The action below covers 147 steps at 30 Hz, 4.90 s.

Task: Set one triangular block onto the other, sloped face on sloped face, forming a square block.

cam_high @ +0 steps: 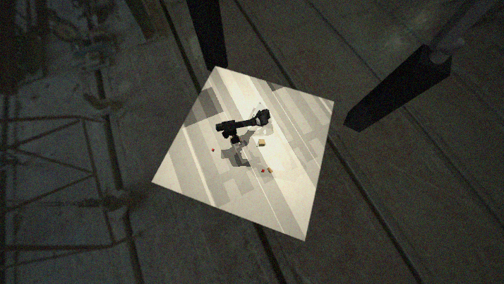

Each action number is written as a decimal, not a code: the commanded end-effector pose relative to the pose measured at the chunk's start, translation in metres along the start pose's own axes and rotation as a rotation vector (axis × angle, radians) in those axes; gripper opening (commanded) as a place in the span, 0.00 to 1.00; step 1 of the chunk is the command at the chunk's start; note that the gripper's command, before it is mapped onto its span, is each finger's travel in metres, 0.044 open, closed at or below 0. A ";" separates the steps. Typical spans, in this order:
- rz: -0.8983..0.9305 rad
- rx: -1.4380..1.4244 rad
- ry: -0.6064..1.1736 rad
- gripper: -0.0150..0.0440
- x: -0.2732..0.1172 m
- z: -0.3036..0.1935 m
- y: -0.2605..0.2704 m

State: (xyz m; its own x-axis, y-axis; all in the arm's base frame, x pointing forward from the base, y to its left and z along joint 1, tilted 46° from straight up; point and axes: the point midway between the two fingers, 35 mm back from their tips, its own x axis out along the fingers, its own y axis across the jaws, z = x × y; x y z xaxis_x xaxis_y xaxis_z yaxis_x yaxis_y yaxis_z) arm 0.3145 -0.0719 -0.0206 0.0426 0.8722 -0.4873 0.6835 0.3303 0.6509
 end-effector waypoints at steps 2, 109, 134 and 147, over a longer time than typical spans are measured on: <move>0.013 -0.165 -0.027 0.25 0.001 -0.002 -0.001; -0.051 -1.322 -0.231 0.25 0.058 -0.221 0.015; -0.038 -1.325 -0.232 0.25 0.079 -0.219 0.020; -0.034 -1.321 -0.232 0.25 0.079 -0.220 0.019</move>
State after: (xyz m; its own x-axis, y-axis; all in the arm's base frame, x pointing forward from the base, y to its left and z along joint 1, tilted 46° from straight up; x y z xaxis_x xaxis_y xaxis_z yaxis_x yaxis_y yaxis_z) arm 0.1722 0.0823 0.0814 0.2532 0.8159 -0.5199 -0.5208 0.5678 0.6375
